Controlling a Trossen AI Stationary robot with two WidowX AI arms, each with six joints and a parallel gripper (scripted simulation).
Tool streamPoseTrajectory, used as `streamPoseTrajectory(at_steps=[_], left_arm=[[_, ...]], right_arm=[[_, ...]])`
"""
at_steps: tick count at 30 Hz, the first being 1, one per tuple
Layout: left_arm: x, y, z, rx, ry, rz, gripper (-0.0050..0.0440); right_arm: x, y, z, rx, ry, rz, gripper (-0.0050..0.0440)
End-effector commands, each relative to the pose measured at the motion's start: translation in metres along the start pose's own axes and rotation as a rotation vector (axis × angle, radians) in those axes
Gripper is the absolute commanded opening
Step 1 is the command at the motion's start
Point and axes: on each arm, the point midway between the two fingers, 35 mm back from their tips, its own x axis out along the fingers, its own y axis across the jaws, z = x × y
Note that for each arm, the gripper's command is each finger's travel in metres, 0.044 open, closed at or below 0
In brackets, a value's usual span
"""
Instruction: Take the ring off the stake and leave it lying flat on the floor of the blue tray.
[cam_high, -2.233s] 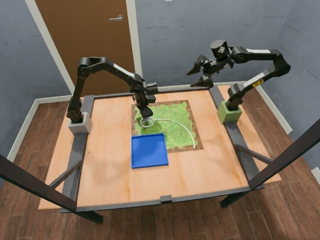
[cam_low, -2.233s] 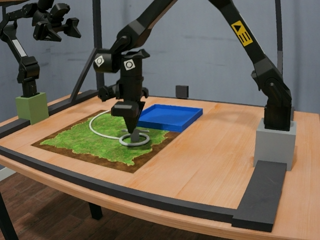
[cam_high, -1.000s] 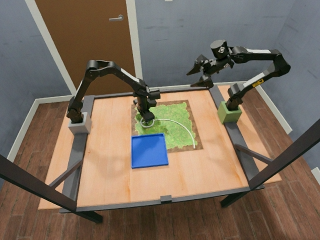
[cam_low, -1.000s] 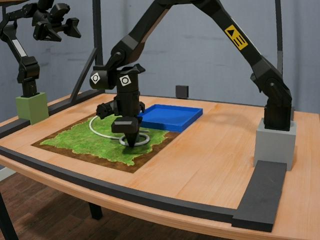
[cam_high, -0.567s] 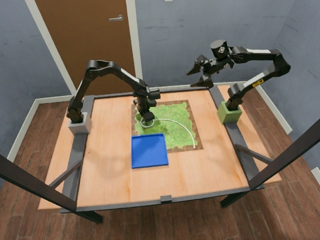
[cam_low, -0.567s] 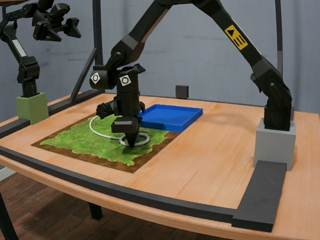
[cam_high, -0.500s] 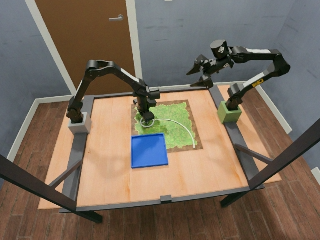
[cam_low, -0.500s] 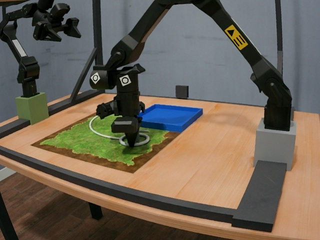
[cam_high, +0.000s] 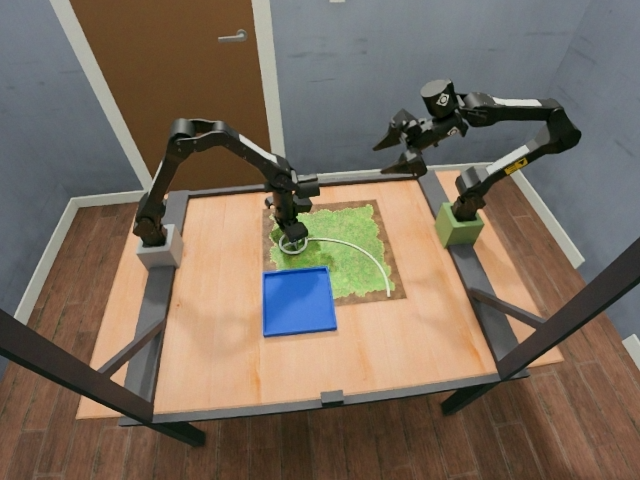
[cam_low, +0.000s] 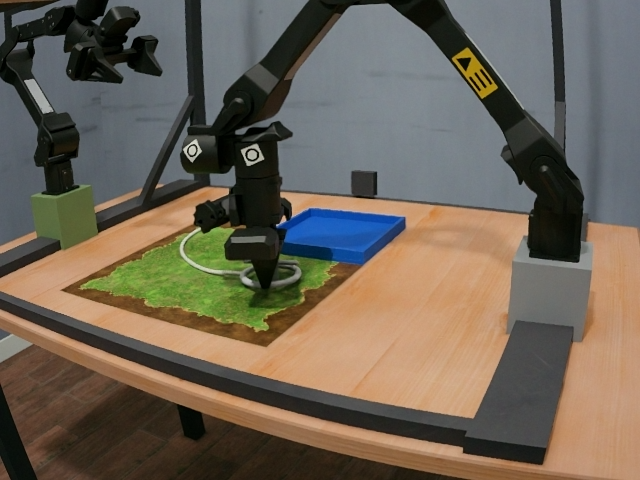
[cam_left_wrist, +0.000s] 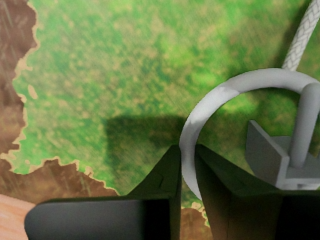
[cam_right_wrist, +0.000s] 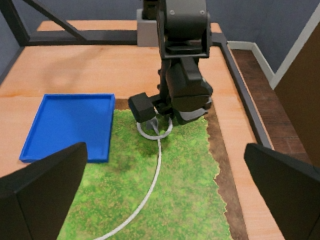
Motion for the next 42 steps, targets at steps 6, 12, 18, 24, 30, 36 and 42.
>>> streamPoseTrajectory(at_steps=[6,12,18,24,30,36,42], left_arm=[[-0.008,-0.01,0.015,0.0,-0.02,-0.006,-0.005],[-0.009,-0.012,0.019,0.0,-0.02,-0.006,-0.005],[-0.011,-0.012,0.02,0.0,-0.025,-0.008,-0.005],[-0.013,-0.011,0.018,0.001,-0.027,-0.008,-0.005],[-0.017,-0.011,0.017,0.0,-0.051,-0.008,-0.005],[-0.018,-0.011,0.014,0.001,-0.128,-0.018,-0.005],[-0.021,-0.011,0.01,0.004,-0.253,-0.033,-0.005]], right_arm=[[-0.004,0.0,0.006,0.0,-0.019,-0.003,0.044],[-0.004,0.0,0.006,0.0,-0.019,-0.003,0.044],[-0.004,0.0,0.006,0.0,-0.019,-0.003,0.044],[-0.004,0.0,0.006,0.0,-0.019,-0.003,0.044],[-0.004,0.0,0.006,0.0,-0.019,-0.003,0.044],[-0.004,0.0,0.006,0.0,-0.019,-0.003,0.044],[-0.004,0.0,0.006,0.0,-0.019,-0.003,0.044]])
